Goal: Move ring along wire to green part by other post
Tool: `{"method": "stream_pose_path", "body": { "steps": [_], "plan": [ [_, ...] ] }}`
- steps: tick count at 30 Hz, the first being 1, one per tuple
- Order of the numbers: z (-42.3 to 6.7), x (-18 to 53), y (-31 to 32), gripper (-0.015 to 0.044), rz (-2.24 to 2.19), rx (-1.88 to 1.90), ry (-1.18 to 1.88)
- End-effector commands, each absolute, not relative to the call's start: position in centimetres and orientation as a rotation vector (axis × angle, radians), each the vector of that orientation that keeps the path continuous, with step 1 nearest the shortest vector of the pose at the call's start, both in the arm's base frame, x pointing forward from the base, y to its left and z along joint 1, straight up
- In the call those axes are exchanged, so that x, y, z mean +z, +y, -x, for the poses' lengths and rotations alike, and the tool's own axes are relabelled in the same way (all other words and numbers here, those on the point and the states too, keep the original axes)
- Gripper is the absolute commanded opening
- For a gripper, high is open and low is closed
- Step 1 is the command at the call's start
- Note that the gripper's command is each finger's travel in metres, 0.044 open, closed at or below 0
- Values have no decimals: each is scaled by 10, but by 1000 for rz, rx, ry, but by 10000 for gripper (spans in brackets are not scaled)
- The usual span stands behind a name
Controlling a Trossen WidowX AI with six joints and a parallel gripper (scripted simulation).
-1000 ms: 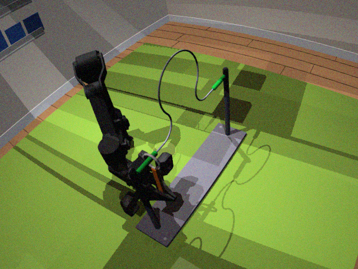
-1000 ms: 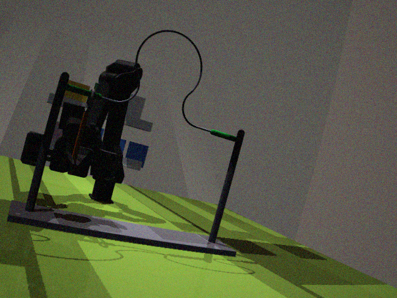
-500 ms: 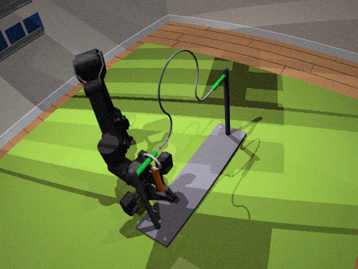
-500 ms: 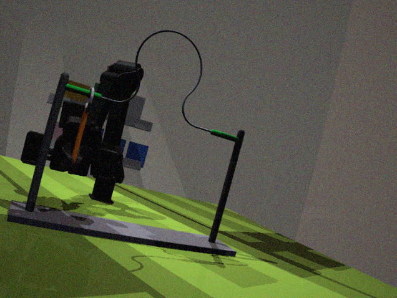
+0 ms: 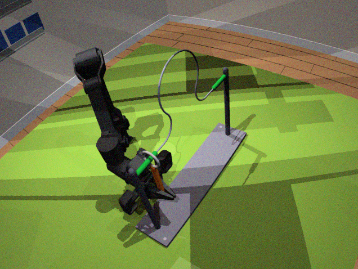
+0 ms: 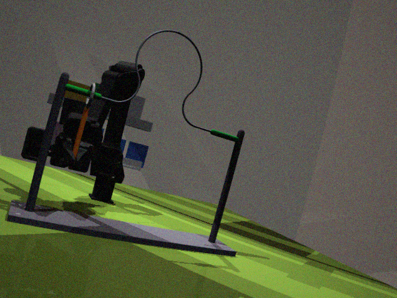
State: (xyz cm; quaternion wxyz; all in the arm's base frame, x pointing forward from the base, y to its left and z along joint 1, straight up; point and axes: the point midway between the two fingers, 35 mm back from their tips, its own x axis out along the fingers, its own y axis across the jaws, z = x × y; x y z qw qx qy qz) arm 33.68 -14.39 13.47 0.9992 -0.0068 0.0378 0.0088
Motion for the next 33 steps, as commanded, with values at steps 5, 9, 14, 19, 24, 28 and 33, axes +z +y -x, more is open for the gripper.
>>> {"method": "stream_pose_path", "body": {
  "steps": [5, 9, 14, 19, 24, 28, 33],
  "plan": [
    [-337, 138, -144, -150, 18, 16, 69],
    [-337, 138, -144, -150, 18, 16, 69],
    [-337, 138, -144, -150, 18, 16, 69],
    [-337, 138, -144, -150, 18, 16, 69],
    [-337, 138, -142, -150, 17, 16, 69],
    [-337, 138, -138, -150, 17, 16, 70],
    [-337, 137, -133, -150, 16, 17, 70]
  ]
}}
